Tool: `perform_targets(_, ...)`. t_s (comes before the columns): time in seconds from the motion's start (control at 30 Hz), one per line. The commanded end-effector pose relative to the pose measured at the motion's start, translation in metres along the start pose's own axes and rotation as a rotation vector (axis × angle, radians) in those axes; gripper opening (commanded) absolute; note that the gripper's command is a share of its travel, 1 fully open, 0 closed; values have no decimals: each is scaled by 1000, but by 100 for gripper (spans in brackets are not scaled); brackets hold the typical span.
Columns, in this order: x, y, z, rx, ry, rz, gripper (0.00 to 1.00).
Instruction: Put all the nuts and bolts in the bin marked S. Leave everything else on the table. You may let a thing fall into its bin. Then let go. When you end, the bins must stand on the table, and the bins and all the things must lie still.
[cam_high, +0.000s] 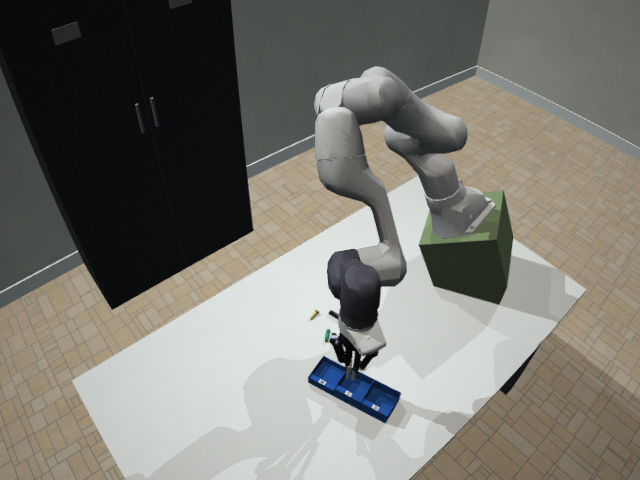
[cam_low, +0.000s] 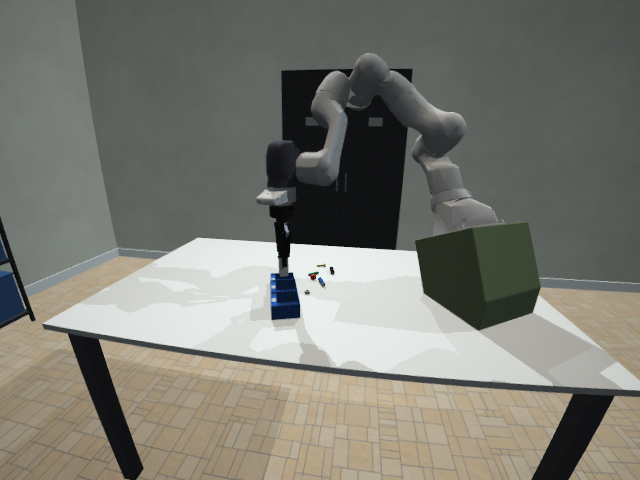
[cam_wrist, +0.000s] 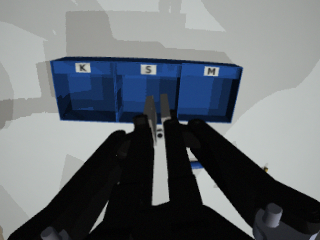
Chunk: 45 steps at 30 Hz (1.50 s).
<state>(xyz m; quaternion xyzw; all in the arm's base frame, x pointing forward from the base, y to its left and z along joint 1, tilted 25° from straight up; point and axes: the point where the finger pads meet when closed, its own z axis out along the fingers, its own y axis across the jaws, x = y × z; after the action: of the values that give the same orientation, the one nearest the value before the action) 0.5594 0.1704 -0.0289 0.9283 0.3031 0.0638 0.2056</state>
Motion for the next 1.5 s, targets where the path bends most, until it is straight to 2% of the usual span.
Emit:
perform_targets(0.0,2,-8,0,-8,0,42,5)
perform_targets(0.13,4,-17,0,-8,0,42,5)
perform_targets(0.93,4,-16,59,-8,0,42,5)
perform_targets(1.47,4,-16,59,-8,0,42,5)
